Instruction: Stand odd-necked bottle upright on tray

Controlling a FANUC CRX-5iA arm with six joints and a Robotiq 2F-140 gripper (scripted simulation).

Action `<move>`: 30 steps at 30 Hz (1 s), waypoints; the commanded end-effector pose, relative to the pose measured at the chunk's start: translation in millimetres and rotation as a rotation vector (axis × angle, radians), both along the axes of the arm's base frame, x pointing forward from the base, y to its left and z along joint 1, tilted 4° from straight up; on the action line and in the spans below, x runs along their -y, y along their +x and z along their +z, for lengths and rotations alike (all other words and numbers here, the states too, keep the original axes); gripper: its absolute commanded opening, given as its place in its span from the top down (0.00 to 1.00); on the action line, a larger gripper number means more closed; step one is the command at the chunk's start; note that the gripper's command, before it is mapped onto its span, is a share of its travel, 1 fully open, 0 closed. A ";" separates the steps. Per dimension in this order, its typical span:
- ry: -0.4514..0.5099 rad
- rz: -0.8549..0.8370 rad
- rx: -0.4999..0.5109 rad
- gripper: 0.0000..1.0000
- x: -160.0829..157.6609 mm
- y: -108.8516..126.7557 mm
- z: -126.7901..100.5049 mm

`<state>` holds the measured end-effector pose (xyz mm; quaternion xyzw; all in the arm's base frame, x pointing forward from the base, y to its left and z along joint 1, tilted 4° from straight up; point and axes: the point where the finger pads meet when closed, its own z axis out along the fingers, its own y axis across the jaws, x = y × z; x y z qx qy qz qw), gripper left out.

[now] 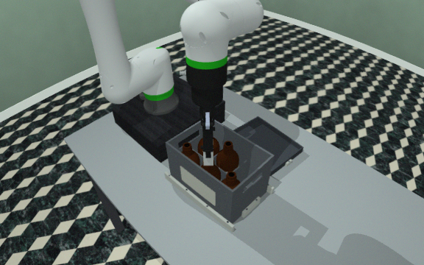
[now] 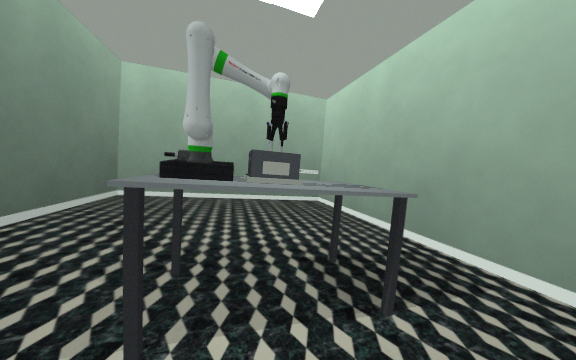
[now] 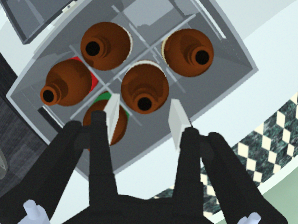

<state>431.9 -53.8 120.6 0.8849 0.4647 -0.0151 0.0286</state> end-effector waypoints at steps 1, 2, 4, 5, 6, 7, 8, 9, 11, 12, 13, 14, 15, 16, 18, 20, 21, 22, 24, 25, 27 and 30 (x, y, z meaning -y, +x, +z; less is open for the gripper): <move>0.000 0.000 0.001 0.56 -0.6 0.5 11.0; 0.000 0.000 0.001 0.56 -0.9 0.5 14.6; 0.000 0.000 0.001 0.56 -1.3 0.5 21.5; 0.000 0.000 0.001 0.56 -1.5 0.5 24.8; 0.000 0.000 0.001 0.56 -1.8 0.5 28.1; 0.000 0.000 0.001 0.56 -2.0 0.5 31.2; 0.000 0.000 0.001 0.56 -2.1 0.5 34.1; 0.000 0.000 0.001 0.56 -2.1 0.5 34.1; 0.000 0.000 0.001 0.56 -2.3 0.5 36.8; 0.000 0.000 0.001 0.56 -2.5 0.5 39.3; 0.000 0.000 0.001 0.56 -2.6 0.5 41.7; 0.000 0.000 0.001 0.56 -2.8 0.5 43.7; 0.000 0.000 0.001 0.56 -2.9 0.5 45.5; 0.000 0.000 0.001 0.56 -3.0 0.4 47.1; 0.000 0.000 0.001 0.56 -3.1 0.5 49.5; 0.000 0.000 0.001 0.56 -3.2 0.4 51.0; 0.000 0.000 0.001 0.56 -3.3 0.4 51.4; 0.000 0.000 0.001 0.56 -3.3 0.4 51.7; 0.000 0.000 0.001 0.56 -3.3 0.4 52.0; 0.000 0.000 0.001 0.56 -3.3 0.4 52.0; 0.000 0.000 0.001 0.56 -3.3 0.4 52.0; 0.000 0.000 0.001 0.90 -3.3 0.4 52.0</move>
